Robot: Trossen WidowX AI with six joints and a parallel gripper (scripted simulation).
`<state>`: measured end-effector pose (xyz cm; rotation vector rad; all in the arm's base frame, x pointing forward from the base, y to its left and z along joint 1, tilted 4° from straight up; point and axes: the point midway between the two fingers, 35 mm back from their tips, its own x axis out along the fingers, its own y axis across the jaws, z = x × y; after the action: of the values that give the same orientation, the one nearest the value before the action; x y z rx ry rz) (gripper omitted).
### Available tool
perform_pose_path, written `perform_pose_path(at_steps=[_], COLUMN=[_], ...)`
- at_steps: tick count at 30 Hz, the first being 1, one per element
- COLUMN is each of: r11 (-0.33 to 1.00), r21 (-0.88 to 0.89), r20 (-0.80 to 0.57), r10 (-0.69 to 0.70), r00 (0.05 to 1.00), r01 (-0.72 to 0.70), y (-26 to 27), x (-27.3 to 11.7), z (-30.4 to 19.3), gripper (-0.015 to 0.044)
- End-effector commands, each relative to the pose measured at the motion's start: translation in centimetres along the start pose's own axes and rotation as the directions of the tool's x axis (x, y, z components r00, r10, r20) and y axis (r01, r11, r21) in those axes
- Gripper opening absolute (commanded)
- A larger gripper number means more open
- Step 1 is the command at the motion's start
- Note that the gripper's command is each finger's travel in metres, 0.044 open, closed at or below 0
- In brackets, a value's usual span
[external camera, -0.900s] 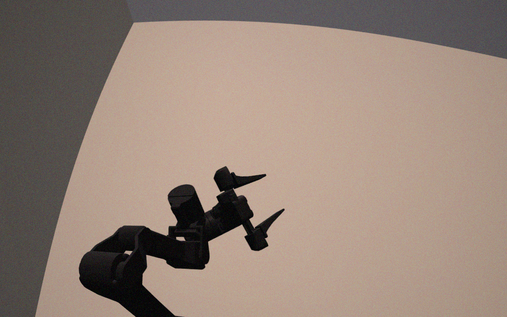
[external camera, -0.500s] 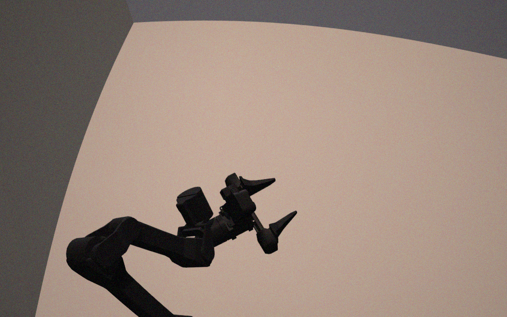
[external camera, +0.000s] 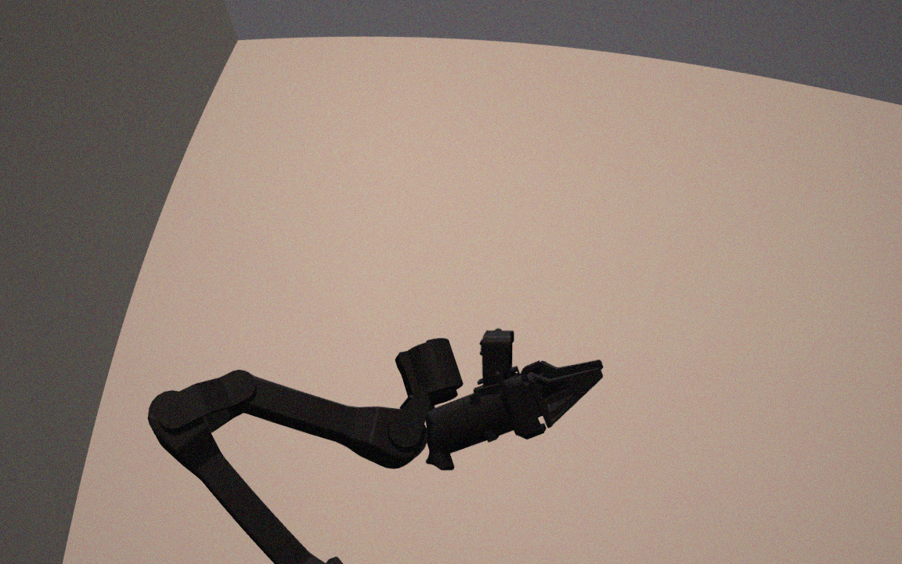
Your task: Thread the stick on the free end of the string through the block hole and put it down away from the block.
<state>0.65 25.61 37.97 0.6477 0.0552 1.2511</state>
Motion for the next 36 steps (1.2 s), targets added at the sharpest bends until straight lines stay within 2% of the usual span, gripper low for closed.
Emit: perform_pose_path(at_steps=[1, 5, 13, 19, 23, 27, 31, 36], r11=[0.948, 0.818, 0.616, 0.37, 0.252, 0.205, 0.229, 0.337], r21=[-0.281, -0.511, -0.691, -0.86, -0.929, -0.962, -0.968, -0.94], r20=[-0.024, -0.047, -0.045, -0.079, -0.112, -0.16, -0.227, -0.34], r10=[-0.161, -0.334, -0.559, -0.777, -0.891, -0.959, -0.973, -0.92], r00=[0.987, 0.942, 0.828, 0.625, 0.439, 0.235, 0.031, -0.196], r01=[0.147, 0.264, 0.378, 0.351, 0.273, 0.178, 0.098, 0.052], y=[-4.2, -9.5, -17.9, -27.2, -33.5, -38.9, -43.2, -46.6], x=[2.7, 4.6, 5.2, 3.1, -0.3, -5.1, -11.1, -19.5], z=[-0.9, -1.6, -0.5, 0.1, 0.8, 1.6, 2.2, 2.3], gripper=[0.044, 0.044, 0.044, 0.044, 0.044, 0.044, 0.044, 0.044])
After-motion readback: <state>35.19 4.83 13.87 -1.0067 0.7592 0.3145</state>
